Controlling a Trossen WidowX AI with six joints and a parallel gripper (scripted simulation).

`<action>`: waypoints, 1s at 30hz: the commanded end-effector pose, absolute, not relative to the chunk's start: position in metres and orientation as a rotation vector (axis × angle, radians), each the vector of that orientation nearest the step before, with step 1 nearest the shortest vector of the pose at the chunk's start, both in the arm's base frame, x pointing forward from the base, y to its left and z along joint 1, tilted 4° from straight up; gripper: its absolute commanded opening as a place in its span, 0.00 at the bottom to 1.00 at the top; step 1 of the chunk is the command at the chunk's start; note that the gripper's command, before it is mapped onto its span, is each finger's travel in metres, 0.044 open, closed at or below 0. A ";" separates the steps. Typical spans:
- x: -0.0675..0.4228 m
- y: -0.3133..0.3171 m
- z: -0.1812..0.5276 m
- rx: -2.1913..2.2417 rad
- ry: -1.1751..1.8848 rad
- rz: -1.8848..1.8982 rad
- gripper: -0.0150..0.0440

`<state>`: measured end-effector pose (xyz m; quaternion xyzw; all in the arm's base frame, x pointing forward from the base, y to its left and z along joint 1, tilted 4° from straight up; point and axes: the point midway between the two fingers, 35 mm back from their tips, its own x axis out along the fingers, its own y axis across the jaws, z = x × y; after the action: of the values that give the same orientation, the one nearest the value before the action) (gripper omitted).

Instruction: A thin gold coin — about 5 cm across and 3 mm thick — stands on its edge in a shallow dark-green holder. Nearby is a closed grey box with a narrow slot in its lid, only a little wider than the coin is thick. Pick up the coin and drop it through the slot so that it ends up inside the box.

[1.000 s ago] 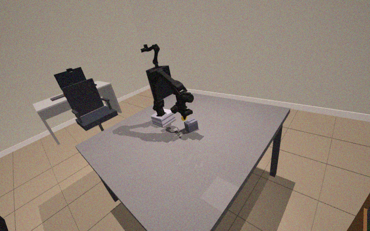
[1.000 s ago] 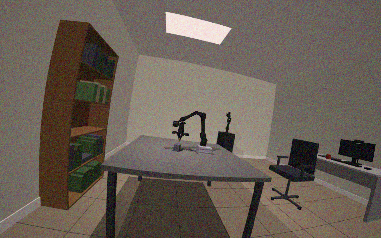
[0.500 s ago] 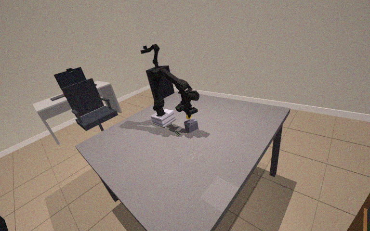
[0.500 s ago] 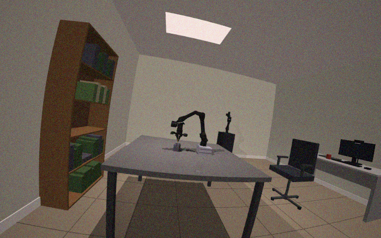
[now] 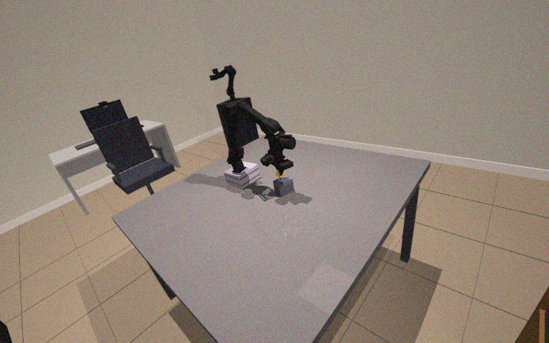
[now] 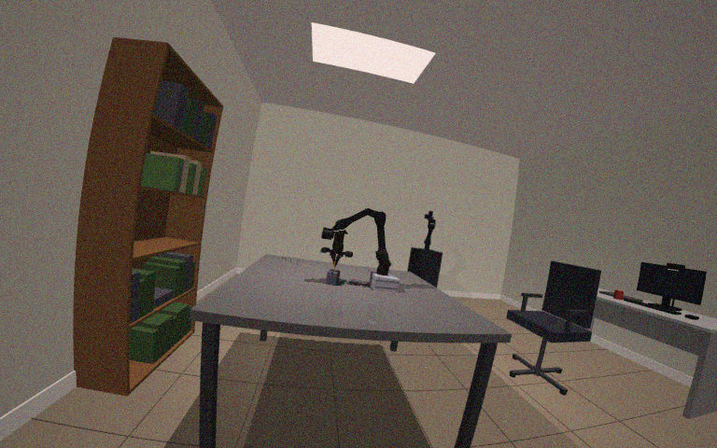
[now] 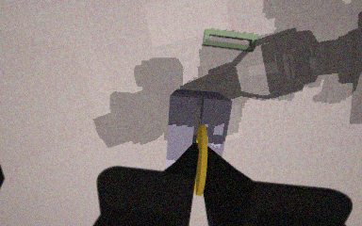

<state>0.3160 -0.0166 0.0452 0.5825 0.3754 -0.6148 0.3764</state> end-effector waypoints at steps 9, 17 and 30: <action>0.320 -0.011 0.047 1.495 0.956 -1.577 0.25; 0.318 -0.013 0.045 1.490 0.960 -1.574 0.25; 0.319 -0.012 0.038 1.490 0.960 -1.574 0.25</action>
<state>0.3186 -0.0122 0.0400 0.5818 0.3756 -0.6157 0.3759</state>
